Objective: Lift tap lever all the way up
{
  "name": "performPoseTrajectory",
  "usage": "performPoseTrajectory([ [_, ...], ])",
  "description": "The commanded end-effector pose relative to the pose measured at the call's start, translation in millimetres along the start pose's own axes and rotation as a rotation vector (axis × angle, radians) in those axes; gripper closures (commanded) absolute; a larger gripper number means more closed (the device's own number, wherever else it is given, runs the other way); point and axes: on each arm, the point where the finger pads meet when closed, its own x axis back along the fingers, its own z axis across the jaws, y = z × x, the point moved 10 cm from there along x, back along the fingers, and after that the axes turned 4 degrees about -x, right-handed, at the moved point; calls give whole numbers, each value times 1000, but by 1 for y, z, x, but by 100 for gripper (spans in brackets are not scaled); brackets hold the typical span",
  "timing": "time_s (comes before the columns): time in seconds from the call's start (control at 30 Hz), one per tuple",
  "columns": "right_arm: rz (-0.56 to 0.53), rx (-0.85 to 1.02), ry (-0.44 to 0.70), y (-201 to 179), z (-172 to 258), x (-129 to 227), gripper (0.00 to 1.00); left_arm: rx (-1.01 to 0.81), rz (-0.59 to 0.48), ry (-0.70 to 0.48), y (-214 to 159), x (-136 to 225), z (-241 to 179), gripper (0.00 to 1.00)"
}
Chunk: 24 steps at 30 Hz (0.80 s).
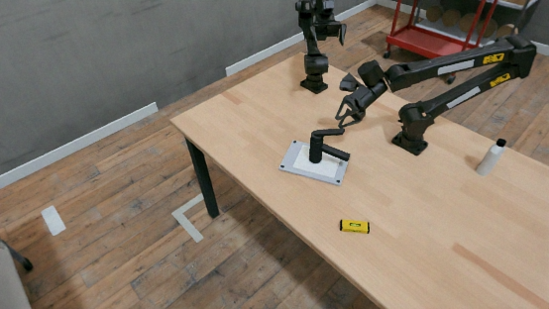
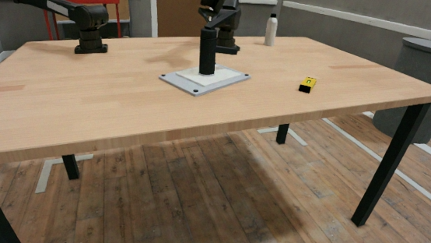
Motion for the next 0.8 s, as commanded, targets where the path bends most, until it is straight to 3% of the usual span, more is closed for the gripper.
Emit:
performPoseTrajectory([
  [0.0, -66, -9, -10, 29, -1, 13, 0, -41, -85, 70, 17, 8, 3, 0],
  [0.23, -36, -2, -1, 16, 0, 6, 0, -13, -113, 141, 18, 15, 11, 0],
  [0.77, -36, -2, -1, 16, 0, 6, 0, -21, -107, 122, 18, 13, 8, 0],
])
